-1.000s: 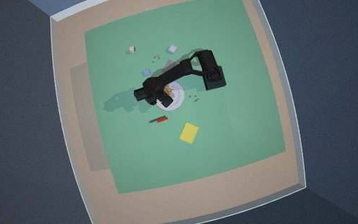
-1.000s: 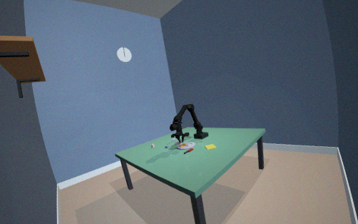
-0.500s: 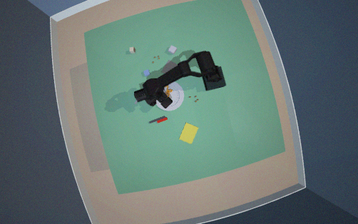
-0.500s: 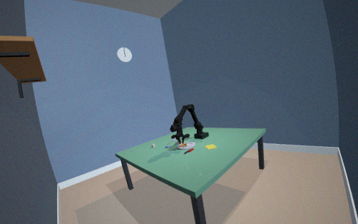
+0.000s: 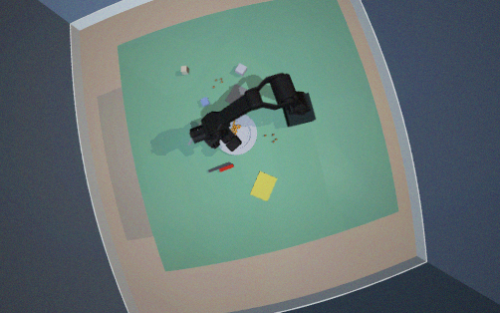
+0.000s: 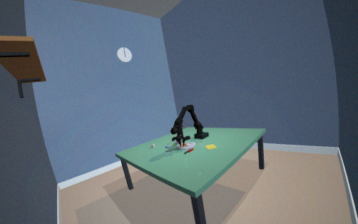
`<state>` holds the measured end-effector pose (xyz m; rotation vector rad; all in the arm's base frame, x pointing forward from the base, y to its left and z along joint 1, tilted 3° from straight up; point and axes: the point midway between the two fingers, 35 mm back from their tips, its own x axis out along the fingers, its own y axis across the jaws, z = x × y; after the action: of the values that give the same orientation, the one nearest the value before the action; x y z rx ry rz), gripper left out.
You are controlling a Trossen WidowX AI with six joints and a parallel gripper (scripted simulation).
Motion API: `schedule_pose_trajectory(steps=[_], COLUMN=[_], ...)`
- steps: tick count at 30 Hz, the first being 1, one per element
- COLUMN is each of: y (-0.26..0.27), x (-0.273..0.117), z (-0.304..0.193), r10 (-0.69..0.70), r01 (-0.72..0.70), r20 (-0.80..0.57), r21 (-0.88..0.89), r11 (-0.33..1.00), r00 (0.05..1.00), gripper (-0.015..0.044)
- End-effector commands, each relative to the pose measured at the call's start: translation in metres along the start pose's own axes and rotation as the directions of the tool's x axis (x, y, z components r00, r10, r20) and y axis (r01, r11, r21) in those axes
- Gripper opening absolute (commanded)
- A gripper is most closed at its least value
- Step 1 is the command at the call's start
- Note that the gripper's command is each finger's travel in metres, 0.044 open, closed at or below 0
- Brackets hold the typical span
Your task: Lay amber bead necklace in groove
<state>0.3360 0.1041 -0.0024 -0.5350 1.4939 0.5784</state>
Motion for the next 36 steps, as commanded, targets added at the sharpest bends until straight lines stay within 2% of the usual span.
schedule_pose_trajectory(steps=[1,4,9,36], y=[0.0016,0.0016,0.0004,0.0004], x=[0.0045,0.0045,0.0024,0.0024], z=[-0.0023,-0.0023,-0.001,-0.001], r10=[0.008,0.008,0.002,0.002], r01=[-0.008,-0.008,-0.002,-0.002], r20=[-0.008,-0.008,-0.004,-0.004], r21=[0.007,0.007,0.0,0.0], r11=[1.0,1.0,1.0,1.0], r00=[1.0,1.0,1.0,1.0], gripper=[0.012,0.012,0.0,0.0])
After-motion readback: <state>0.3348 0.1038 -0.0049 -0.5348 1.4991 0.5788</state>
